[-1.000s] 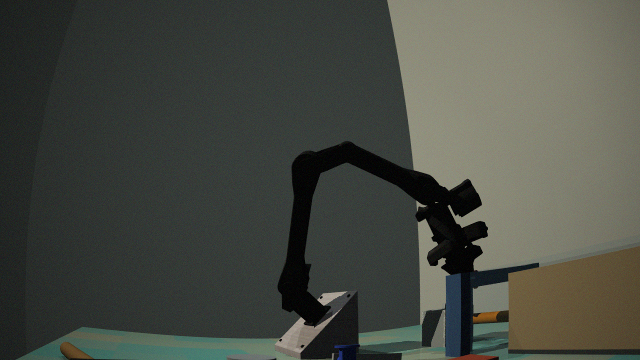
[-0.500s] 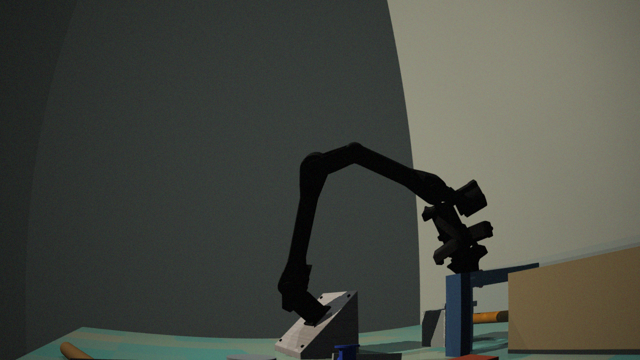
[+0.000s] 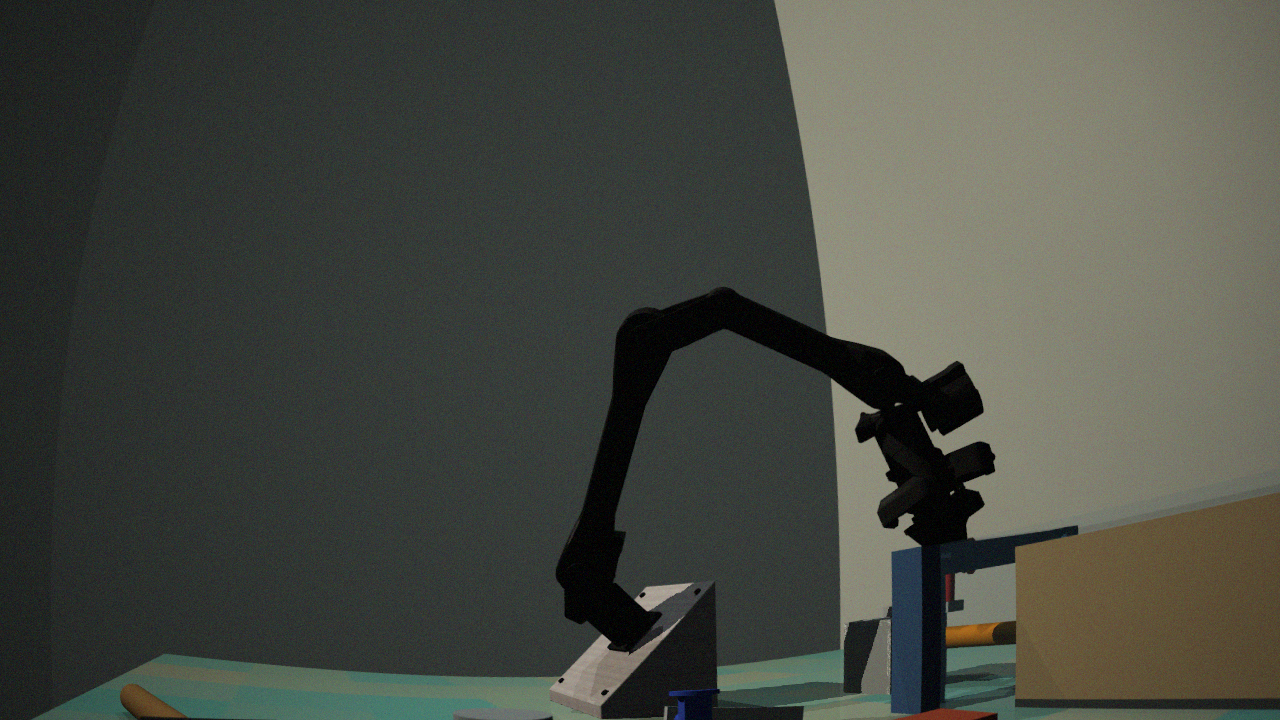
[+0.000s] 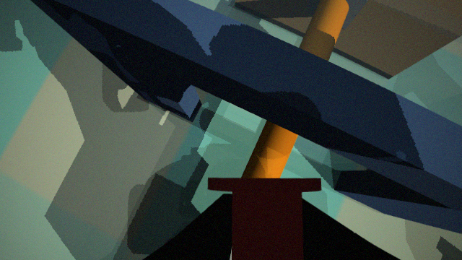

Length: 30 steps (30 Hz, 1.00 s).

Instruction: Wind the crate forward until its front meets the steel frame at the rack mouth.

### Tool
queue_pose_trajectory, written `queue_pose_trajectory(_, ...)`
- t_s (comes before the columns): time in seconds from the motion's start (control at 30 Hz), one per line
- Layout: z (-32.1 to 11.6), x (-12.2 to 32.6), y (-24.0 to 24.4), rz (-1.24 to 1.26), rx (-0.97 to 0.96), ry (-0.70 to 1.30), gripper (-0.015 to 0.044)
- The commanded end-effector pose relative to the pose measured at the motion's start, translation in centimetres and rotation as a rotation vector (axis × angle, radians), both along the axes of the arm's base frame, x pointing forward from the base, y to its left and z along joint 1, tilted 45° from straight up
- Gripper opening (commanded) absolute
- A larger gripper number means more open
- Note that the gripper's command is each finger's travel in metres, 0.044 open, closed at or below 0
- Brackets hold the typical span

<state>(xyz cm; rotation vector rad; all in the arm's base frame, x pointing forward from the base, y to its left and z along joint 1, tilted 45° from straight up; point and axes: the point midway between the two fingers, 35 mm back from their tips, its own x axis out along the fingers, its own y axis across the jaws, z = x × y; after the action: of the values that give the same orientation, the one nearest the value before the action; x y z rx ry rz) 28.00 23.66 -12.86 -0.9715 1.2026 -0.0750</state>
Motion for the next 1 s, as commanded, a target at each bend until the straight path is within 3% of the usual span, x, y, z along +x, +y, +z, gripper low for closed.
queue_pose_trajectory(0.0, -1.7, -0.6, 1.7, 0.000, 0.047, 0.013, 0.0000)
queue_pose_trajectory(0.97, -3.9, -2.1, 4.0, 0.001, 0.050, 0.014, 0.0000)
